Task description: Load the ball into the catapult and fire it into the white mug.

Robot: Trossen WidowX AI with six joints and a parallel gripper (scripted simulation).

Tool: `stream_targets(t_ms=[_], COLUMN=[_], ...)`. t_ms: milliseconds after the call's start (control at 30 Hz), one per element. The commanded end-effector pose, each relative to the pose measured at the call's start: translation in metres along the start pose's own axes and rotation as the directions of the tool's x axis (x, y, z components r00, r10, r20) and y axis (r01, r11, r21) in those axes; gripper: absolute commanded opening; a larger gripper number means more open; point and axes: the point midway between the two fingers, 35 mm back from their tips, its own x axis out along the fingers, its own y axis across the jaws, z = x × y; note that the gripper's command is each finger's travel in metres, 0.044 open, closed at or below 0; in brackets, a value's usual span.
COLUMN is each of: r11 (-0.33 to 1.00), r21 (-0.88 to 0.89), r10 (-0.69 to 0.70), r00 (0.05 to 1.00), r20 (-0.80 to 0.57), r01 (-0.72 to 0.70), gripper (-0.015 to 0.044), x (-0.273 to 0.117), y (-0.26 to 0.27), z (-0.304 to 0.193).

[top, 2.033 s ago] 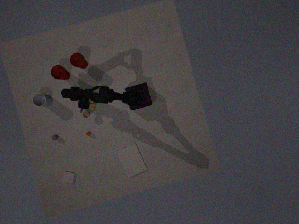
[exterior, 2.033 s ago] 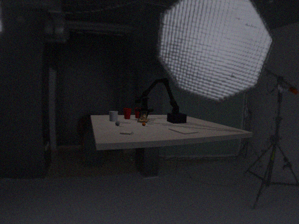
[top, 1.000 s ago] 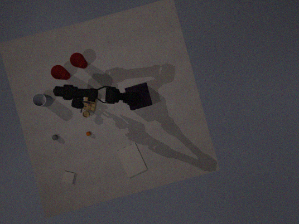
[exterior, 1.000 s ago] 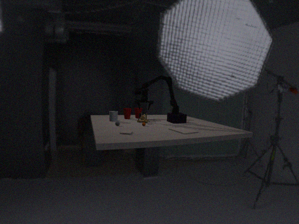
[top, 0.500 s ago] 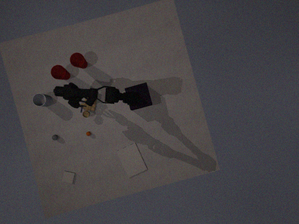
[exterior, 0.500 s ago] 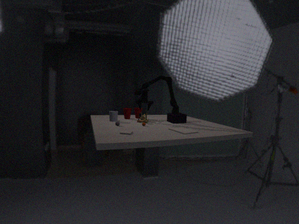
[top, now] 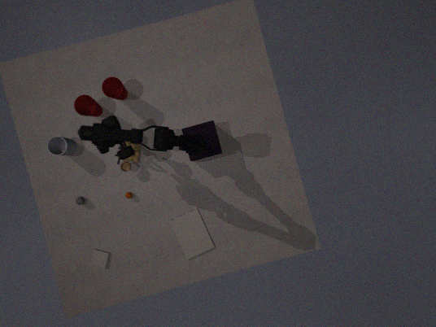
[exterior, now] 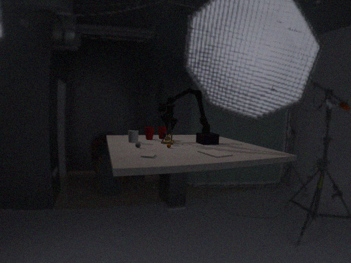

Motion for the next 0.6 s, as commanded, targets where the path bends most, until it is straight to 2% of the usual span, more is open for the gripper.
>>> stream_targets(t_ms=[0, 267, 567], r11=[0.987, 0.906, 0.732], r21=[0.160, 0.424, 0.681], r10=[0.002, 0.003, 0.003], r00=[1.000, 1.000, 1.000], r20=[0.001, 0.001, 0.001], r01=[-0.002, -0.003, -0.003], gripper=[0.0440, 0.0440, 0.0440], x=[-0.0013, -0.0024, -0.0037], y=[0.0002, 0.0003, 0.0003], z=[-0.0002, -0.0006, -0.0012])
